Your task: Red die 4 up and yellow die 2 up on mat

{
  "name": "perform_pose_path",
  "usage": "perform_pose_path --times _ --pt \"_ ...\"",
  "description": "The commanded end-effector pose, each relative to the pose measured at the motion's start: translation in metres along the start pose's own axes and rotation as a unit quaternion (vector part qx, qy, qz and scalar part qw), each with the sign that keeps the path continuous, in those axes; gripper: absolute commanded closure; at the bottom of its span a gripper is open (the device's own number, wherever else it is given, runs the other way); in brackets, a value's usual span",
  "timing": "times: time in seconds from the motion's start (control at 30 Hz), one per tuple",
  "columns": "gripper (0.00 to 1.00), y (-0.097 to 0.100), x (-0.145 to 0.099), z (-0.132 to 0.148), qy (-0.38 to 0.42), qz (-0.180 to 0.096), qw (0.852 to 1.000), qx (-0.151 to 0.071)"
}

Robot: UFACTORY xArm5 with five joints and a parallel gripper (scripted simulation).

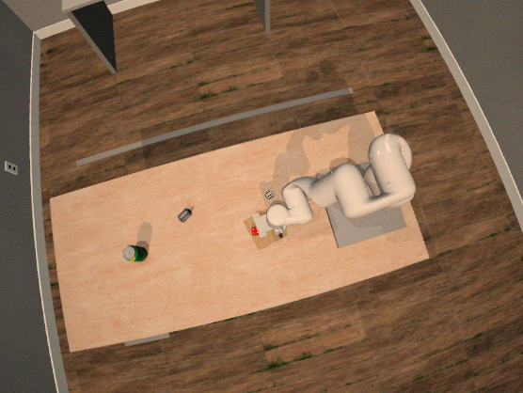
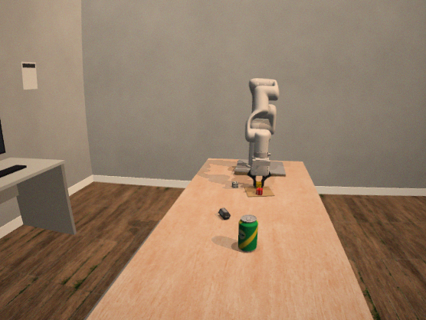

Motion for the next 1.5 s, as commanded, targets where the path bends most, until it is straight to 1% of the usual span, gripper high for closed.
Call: perform_pose_path --times 0.0,1.47 --pt "0.73 0.001 0.0013 0.0002 0.0 0.002 1.0 0.0" --pt "0.73 -0.0035 0.0013 0.0 0.0 0.002 1.0 0.0"
Point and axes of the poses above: the point where the finger pads meet when closed, its own y axis back along the fingers, its own z axis across the jaws, x = y × z, the point moved 1 cm from there along y, back along the fingers, and after that the axes turned 7 degrees about y, right-handed, at the moved point
